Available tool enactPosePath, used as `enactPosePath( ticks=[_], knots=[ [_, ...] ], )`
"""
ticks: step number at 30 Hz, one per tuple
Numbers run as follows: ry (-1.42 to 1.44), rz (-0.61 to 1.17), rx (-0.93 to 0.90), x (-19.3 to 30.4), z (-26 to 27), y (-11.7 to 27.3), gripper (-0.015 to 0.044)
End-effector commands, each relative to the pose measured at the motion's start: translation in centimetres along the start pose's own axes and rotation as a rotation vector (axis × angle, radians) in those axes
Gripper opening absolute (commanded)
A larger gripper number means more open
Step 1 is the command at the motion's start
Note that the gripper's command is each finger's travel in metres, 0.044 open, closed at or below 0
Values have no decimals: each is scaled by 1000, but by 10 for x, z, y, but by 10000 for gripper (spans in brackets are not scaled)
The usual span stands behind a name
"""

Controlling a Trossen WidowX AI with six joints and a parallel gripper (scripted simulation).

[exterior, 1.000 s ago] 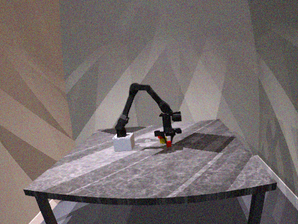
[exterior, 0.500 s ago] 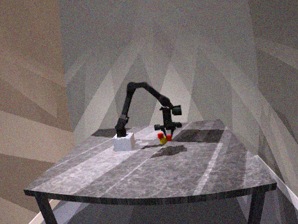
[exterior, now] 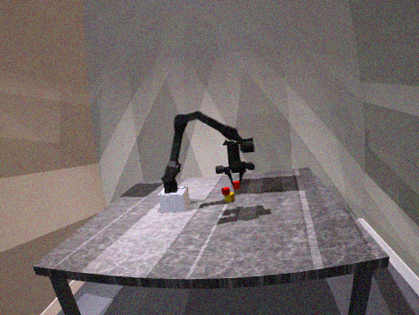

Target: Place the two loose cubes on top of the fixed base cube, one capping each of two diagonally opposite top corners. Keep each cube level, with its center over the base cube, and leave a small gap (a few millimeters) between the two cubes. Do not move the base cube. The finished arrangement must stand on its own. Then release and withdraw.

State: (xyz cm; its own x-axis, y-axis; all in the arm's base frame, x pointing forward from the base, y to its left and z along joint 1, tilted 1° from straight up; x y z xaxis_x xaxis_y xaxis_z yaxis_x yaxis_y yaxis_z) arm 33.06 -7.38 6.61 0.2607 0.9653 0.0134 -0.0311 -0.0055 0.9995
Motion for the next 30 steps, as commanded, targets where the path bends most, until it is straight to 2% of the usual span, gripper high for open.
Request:
enactPosePath(
  ticks=[1, 6, 30],
  knots=[
    [-2, 1, -6, 0, -1, 13, 105],
    [61, 1, -6, 4, -2, 15, 105],
    [1073, 2, -8, 61, -18, 13, 105]
  ],
)
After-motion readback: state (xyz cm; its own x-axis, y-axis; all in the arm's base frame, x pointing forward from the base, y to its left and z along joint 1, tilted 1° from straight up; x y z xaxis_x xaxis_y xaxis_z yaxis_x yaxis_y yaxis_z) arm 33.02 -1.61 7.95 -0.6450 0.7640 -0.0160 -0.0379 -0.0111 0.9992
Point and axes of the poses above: the point midway between the two fingers, 35 mm back from their tips, its own y axis back along the fingers, its own z axis across the jaws, x = y × z, the point moved 1 cm from there along y, back along the fingers, and after that the axes turned 12 degrees about -y, right-handed, at the moved point
